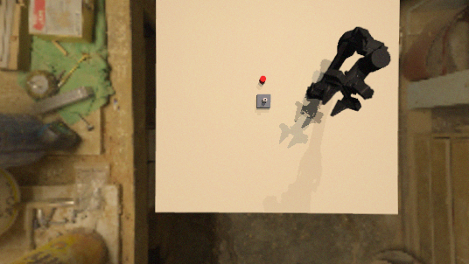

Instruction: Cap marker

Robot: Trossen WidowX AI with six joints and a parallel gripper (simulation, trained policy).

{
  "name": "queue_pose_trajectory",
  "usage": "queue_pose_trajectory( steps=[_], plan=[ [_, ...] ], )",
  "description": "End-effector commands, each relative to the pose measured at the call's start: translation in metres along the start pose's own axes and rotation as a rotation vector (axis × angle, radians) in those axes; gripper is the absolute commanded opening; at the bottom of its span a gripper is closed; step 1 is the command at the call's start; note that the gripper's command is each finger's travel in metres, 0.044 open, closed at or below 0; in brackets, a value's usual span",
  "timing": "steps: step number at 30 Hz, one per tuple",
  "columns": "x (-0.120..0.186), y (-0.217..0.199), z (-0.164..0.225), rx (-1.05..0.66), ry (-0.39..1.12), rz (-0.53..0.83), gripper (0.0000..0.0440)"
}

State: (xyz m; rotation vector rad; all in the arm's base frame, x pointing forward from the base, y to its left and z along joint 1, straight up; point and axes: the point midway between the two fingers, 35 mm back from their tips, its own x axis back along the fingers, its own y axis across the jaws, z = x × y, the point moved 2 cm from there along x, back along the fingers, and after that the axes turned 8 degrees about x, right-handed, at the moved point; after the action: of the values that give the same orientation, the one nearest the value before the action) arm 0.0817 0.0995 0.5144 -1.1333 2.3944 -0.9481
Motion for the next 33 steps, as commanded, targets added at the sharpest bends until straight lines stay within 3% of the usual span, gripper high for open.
queue_pose_trajectory(
  steps=[1, 33],
  plan=[
    [-0.007, 0.008, 0.008, -0.011, 0.048, -0.025, 0.0319],
    [-0.049, 0.043, 0.064, -0.086, 0.38, -0.143, 0.0325]
  ],
)
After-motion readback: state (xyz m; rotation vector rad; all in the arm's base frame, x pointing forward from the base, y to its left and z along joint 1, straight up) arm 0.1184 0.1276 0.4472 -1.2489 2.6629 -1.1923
